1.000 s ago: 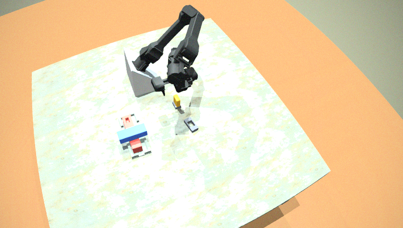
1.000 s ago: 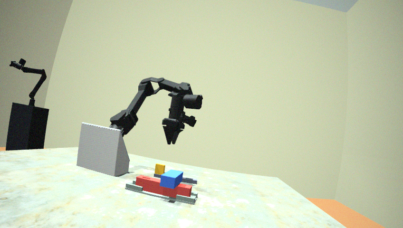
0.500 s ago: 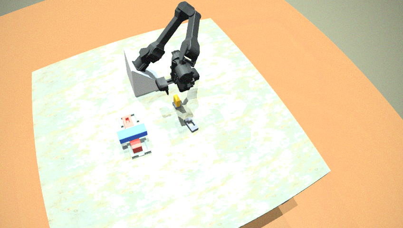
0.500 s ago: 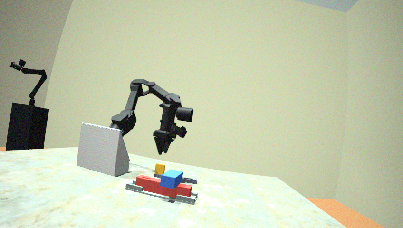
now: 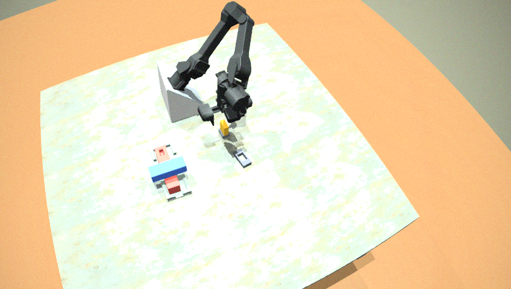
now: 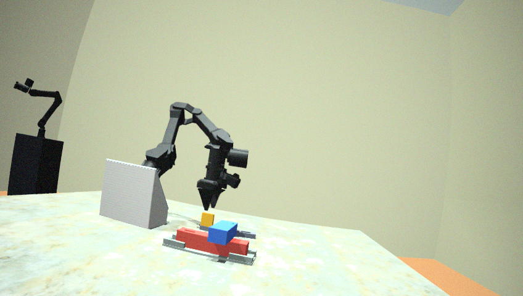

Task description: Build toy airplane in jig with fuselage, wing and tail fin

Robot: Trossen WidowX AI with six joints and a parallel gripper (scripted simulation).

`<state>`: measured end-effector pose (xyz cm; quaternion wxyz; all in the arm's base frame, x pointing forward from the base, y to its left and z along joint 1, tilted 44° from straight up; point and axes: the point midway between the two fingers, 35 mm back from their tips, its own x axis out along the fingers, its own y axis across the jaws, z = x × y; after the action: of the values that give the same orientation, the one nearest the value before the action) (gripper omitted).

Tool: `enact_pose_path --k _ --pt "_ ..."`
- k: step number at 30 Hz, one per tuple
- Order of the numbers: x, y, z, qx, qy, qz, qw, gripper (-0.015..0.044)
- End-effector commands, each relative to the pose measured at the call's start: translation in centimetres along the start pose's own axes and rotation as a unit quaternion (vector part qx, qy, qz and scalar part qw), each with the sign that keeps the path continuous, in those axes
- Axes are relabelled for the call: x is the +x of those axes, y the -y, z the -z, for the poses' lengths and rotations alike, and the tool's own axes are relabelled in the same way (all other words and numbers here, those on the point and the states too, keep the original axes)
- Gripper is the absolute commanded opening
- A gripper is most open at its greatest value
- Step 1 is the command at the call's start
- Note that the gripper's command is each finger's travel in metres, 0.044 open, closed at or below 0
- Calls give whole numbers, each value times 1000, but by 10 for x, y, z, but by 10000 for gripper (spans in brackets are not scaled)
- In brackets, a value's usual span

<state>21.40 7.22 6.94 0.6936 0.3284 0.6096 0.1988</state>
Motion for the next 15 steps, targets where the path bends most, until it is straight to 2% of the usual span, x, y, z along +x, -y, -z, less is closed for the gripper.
enact_pose_path --k 1,15 --pt "7 1 1 4 -2 0 1000 440" --pt "30 2 0 4 -3 0 1000 440"
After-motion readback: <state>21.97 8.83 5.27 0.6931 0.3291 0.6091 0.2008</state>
